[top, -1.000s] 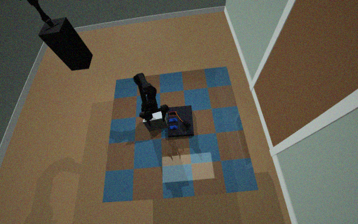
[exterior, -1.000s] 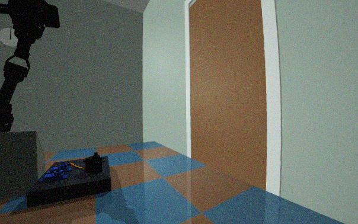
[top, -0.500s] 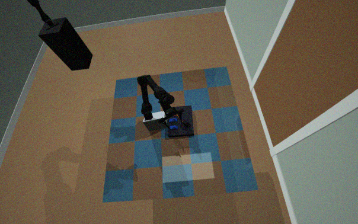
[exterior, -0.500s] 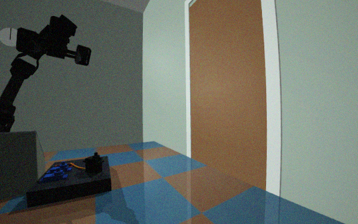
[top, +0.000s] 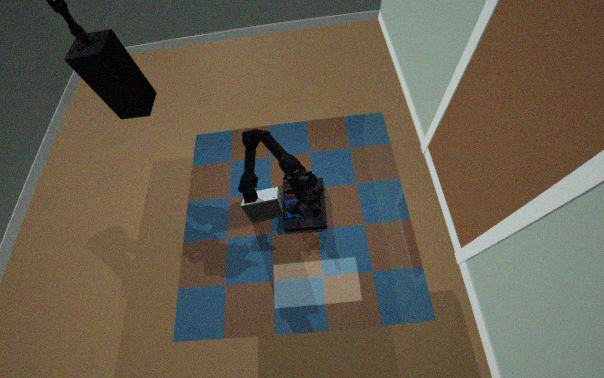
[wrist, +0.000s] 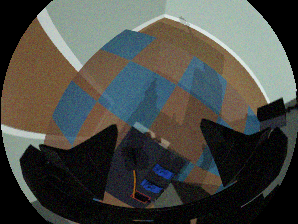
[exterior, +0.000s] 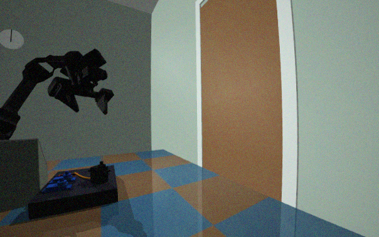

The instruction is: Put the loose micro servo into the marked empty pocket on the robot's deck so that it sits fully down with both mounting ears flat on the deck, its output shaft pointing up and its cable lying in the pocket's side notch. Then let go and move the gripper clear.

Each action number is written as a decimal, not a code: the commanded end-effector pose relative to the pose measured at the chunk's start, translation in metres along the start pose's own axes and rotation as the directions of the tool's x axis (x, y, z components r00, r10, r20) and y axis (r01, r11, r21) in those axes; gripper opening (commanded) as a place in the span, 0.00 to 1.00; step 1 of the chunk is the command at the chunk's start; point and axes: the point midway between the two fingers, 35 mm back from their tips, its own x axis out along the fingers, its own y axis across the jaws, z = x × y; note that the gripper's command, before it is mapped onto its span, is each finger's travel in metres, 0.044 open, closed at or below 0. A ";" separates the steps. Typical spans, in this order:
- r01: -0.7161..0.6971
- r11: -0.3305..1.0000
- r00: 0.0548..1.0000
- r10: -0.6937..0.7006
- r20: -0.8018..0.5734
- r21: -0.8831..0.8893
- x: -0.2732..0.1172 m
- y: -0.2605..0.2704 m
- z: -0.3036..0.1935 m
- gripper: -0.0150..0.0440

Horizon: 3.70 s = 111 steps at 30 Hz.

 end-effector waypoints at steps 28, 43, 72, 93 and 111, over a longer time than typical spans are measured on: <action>-0.131 0.988 0.804 0.056 -0.592 -0.084 0.099 0.079 -0.170 1.00; -0.131 0.988 0.803 0.056 -0.593 -0.084 0.110 0.081 -0.179 1.00; -0.131 0.988 0.804 0.056 -0.592 -0.084 0.098 0.079 -0.170 0.25; -0.129 0.988 0.804 0.055 -0.593 -0.084 0.082 0.062 -0.177 0.25; -0.132 0.988 0.800 0.058 -0.597 -0.081 0.029 0.128 -0.244 0.25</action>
